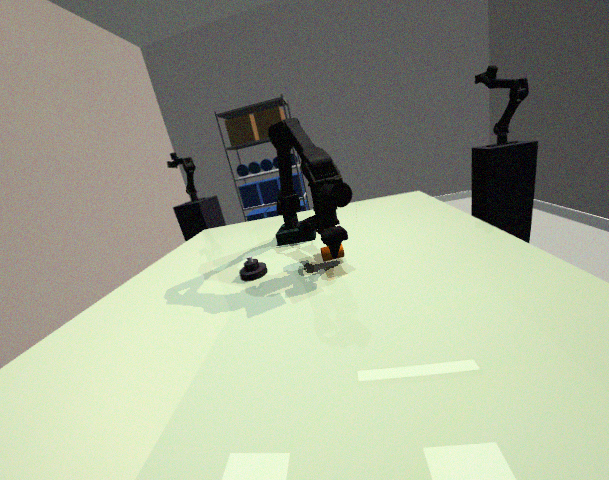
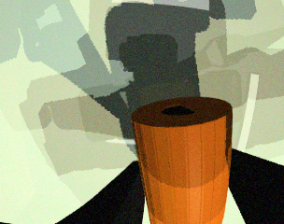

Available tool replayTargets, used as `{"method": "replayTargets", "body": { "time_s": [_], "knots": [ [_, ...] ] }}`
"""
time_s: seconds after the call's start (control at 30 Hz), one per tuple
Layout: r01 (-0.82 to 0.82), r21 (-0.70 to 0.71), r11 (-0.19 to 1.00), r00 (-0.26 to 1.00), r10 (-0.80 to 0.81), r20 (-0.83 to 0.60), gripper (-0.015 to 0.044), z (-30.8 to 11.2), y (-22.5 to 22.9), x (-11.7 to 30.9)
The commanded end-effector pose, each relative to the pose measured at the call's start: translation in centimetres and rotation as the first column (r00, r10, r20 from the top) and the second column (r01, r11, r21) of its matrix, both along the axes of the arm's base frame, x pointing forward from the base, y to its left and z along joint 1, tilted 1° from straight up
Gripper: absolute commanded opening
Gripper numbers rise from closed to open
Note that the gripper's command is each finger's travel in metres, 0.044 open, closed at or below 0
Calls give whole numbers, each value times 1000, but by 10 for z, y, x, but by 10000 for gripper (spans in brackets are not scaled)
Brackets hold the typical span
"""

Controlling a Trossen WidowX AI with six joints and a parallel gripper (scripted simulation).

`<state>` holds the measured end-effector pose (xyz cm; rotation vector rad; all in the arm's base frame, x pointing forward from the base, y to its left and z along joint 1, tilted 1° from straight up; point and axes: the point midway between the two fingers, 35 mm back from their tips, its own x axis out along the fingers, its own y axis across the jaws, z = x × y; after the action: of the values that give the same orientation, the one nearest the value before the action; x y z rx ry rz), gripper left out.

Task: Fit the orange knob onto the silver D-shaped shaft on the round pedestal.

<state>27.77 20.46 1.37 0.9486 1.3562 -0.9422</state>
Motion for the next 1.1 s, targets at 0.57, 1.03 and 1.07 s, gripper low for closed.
{"method": "replayTargets", "body": {
  "time_s": [0.57,1.03,1.07],
  "knots": [
    [542,7,841,841,-542,-5,179,2,1,1],
    [557,6,831,831,-557,0,205,-10,1,2],
    [557,6,831,831,-557,0,231,-10,1,2]
  ]
}}
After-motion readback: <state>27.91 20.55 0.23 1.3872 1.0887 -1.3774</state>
